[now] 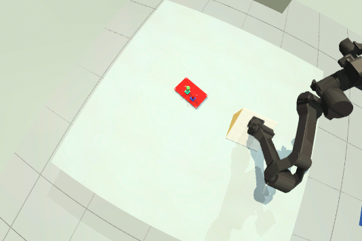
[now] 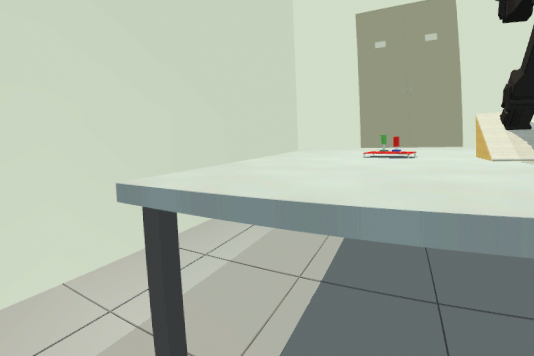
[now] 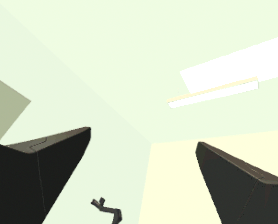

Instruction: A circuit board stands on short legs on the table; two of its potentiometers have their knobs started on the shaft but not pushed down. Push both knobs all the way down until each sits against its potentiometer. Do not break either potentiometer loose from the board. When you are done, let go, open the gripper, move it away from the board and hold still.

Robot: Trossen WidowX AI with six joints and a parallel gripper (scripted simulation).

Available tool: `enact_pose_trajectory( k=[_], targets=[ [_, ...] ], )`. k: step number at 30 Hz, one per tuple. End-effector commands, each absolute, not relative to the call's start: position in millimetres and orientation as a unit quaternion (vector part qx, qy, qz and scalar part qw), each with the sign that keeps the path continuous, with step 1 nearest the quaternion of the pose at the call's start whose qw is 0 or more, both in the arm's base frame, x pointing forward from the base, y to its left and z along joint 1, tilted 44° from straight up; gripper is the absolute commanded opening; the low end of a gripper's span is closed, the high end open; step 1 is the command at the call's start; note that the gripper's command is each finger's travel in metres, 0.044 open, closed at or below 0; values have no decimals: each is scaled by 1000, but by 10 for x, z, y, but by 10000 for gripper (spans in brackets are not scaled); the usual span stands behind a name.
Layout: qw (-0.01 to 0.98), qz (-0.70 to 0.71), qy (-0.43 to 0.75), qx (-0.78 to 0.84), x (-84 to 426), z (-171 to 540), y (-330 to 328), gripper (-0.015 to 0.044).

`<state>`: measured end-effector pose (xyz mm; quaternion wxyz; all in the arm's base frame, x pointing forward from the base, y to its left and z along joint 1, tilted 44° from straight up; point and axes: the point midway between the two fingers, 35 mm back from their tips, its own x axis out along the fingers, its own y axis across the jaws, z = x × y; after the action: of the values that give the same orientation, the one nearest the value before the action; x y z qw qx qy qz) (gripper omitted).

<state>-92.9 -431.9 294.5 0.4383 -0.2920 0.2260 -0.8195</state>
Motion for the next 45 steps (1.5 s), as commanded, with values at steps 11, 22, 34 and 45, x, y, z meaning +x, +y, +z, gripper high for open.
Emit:
enact_pose_trajectory(
  k=[11, 22, 34, 45],
  targets=[
    [540, -761, 245, -263, -359, 2622, -4617, 111],
    [663, -663, 279, -210, 497, 2119, -4803, 0],
    [769, -536, 321, -139, 1442, 1544, -4684, 0],
    [839, -396, 370, -45, 2241, 993, -4268, 0]
  ],
)
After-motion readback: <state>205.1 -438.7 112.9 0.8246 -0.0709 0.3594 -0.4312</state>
